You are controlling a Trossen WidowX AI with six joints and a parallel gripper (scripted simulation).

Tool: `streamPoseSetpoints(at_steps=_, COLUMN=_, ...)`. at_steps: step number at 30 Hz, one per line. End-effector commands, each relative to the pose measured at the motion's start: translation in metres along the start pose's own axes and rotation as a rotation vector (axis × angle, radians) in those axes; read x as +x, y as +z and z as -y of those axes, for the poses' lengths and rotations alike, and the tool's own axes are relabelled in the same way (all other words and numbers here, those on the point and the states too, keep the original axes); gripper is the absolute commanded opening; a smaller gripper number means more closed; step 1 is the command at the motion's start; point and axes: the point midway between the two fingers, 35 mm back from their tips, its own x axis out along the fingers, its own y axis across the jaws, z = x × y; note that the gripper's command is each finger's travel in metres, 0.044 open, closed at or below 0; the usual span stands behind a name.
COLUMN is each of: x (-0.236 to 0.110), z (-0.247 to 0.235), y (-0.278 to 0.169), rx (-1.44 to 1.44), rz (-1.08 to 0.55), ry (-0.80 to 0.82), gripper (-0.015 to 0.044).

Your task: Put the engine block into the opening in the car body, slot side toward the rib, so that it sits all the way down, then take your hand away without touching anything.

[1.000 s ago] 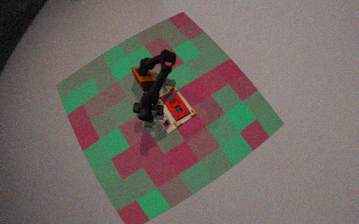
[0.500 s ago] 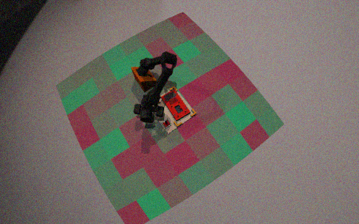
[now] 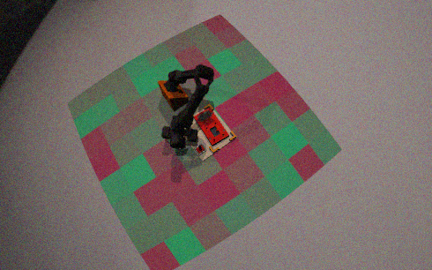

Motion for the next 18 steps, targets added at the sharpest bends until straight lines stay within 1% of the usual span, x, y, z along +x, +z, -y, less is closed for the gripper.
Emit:
streamPoseSetpoints(at_steps=1, x=0.0019, z=-0.0001, y=-0.0013, rx=0.006, rz=-0.005, ry=0.002, gripper=0.0282)
streamPoseSetpoints(at_steps=6, x=0.0019, z=-0.0001, y=-0.0013, rx=0.006, rz=-0.005, ry=0.002, gripper=0.0151)
streamPoseSetpoints(at_steps=12, x=0.0019, z=-0.0001, y=-0.0013, rx=0.006, rz=-0.005, ry=0.002, gripper=0.0111)
streamPoseSetpoints(at_steps=16, x=-0.0022, z=-0.0003, y=-0.0002, rx=0.006, rz=-0.004, ry=0.001, gripper=0.0006)
streamPoseSetpoints(at_steps=18, x=-0.0079, z=-0.0005, y=0.0011, rx=0.006, rz=-0.003, ry=0.000, gripper=0.0000)
